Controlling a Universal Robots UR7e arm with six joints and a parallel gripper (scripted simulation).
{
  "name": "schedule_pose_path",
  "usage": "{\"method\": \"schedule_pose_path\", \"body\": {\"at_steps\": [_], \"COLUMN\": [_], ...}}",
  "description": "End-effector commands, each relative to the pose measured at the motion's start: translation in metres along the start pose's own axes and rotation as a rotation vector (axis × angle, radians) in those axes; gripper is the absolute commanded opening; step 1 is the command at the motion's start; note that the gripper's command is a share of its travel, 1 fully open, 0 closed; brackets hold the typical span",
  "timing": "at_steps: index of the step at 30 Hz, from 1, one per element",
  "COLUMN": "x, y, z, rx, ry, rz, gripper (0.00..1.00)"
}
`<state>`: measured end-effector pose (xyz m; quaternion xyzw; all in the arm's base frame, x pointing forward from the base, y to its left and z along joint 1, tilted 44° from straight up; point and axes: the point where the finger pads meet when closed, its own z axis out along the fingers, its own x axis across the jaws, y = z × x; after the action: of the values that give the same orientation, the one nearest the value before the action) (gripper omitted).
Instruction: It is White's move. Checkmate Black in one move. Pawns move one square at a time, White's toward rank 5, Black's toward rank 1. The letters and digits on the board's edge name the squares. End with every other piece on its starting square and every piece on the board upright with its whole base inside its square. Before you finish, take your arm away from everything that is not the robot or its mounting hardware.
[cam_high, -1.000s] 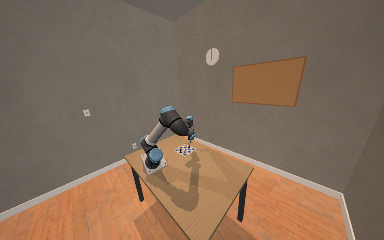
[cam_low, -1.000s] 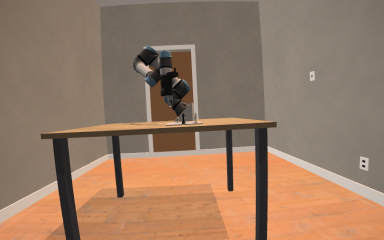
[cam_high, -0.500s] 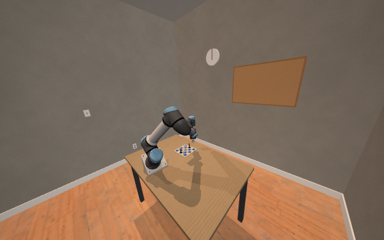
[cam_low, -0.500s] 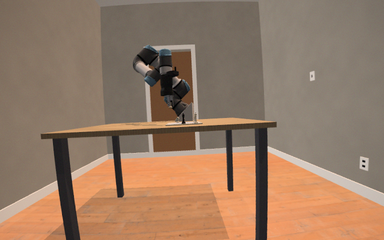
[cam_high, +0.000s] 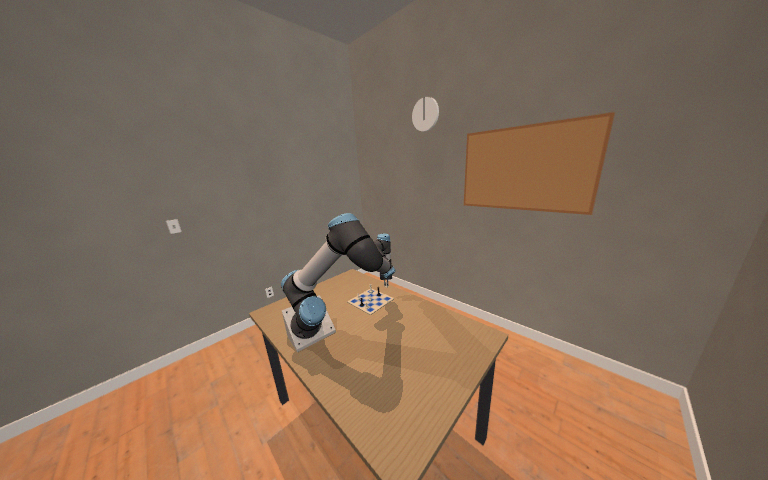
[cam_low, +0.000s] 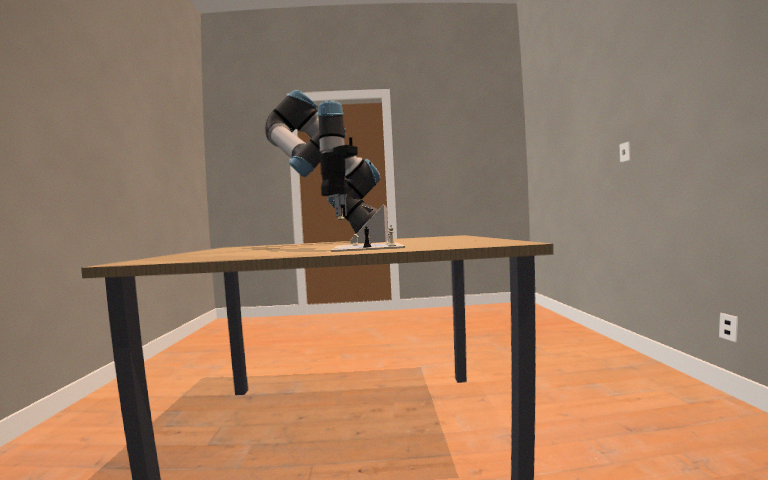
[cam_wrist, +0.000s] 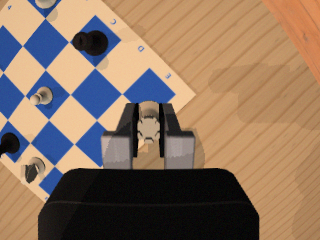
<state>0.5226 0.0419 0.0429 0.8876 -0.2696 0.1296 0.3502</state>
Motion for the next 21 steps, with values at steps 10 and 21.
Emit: {"method": "schedule_pose_path", "body": {"at_steps": [10, 21], "x": [0.000, 0.000], "y": [0.000, 0.000], "z": [0.060, 0.083], "rx": [0.000, 0.000], "ry": [0.000, 0.000], "rz": [0.000, 0.000], "gripper": [0.00, 0.00]}}
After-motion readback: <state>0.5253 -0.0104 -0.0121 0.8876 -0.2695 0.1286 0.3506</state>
